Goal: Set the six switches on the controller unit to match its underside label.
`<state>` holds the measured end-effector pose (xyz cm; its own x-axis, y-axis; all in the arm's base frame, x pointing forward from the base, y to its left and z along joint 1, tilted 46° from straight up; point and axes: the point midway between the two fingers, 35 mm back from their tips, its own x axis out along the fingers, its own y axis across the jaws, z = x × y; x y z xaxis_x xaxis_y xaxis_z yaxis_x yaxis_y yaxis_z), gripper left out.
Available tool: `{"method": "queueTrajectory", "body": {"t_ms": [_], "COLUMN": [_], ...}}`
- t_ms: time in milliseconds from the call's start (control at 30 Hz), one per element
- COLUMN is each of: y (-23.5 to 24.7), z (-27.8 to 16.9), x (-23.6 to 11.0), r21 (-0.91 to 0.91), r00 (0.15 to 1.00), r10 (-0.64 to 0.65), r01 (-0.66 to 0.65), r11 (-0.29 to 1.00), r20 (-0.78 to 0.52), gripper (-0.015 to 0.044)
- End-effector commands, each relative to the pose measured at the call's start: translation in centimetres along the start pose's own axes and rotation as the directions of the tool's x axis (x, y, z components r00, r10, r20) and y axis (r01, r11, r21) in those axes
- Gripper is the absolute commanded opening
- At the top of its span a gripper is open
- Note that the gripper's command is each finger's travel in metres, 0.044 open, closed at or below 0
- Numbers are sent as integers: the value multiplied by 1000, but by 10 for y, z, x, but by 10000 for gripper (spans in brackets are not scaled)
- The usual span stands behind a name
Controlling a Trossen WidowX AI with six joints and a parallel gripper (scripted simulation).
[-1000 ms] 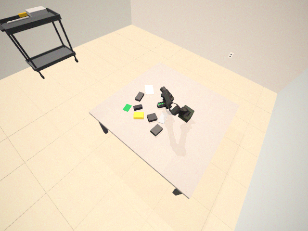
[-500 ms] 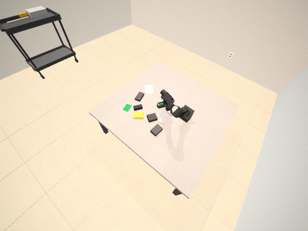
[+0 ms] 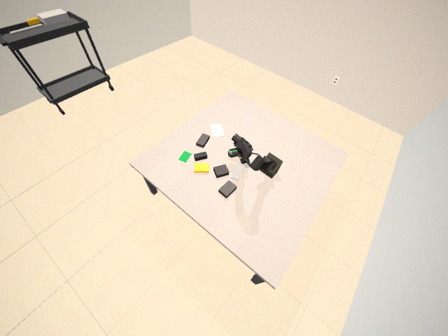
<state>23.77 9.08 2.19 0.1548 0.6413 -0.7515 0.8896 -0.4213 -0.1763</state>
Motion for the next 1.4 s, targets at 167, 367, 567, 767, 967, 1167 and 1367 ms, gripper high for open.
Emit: {"method": "queueTrajectory", "body": {"t_ms": [167, 367, 567, 767, 967, 1167, 1367], "y": [-4, -3, -1, 2, 5, 12, 19], "z": [3, 3, 3, 3, 2, 2, 2], "x": [9, 10, 10, 11, 11, 12, 14], "r21": [9, 9, 9, 9, 9, 8, 8], "r00": [1000, 1000, 1000, 1000, 1000, 1000, 1000], "r10": [-4, -4, -4, -4, -4, -3, -3], "r01": [4, 4, 4, 4, 4, 3, 3], "r11": [1000, 1000, 1000, 1000, 1000, 1000, 1000], "r20": [5, 5, 5, 5, 5, 5, 5], "gripper": [0, 0, 0, 0, 0, 0, 0]}}
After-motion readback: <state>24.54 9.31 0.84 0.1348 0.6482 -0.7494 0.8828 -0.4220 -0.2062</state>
